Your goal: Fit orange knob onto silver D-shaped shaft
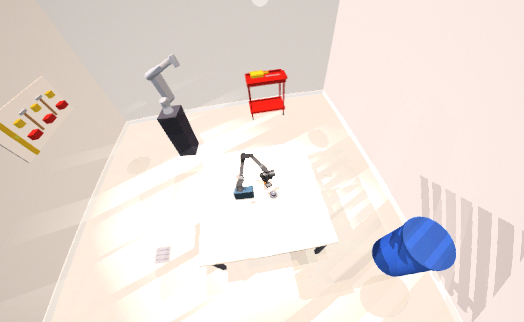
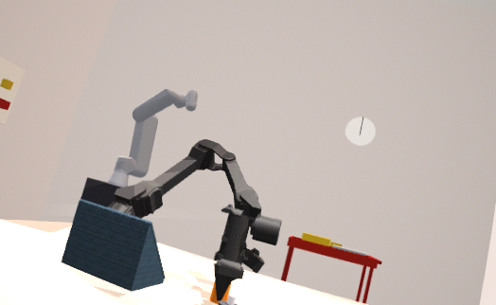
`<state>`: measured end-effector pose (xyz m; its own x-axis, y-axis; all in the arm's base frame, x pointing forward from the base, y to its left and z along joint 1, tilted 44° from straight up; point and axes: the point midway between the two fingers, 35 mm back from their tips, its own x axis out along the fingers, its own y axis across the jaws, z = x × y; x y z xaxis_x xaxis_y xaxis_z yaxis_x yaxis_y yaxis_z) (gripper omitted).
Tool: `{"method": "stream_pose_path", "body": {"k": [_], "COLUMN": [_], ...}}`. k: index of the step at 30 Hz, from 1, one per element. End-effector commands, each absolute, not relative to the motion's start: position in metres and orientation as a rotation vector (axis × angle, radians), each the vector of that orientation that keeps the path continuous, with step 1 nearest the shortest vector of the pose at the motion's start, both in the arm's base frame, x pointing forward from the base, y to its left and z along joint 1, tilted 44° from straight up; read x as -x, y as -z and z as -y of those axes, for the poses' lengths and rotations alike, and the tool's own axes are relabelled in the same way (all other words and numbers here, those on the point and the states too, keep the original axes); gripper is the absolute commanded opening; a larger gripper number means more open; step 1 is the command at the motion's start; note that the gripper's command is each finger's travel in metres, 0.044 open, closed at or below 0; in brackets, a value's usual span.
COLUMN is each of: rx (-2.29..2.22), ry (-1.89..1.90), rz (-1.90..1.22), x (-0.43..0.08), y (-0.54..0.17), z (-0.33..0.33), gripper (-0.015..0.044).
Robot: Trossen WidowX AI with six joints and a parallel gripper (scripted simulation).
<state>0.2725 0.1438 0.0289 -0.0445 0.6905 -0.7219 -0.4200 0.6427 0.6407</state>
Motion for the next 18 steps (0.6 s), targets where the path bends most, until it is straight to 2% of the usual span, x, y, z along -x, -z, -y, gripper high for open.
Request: {"method": "stream_pose_path", "body": {"k": [1, 2, 18], "rx": [-0.256, -0.255, -0.245], "ry": [-0.912, -0.911, -0.902], "rz": [-1.339, -1.339, -1.343], "x": [-0.275, -0.276, -0.285], "y": [-0.033, -0.035, -0.066], "z": [-0.139, -0.137, -0.102], "gripper": [0.0013, 0.0, 0.0]}}
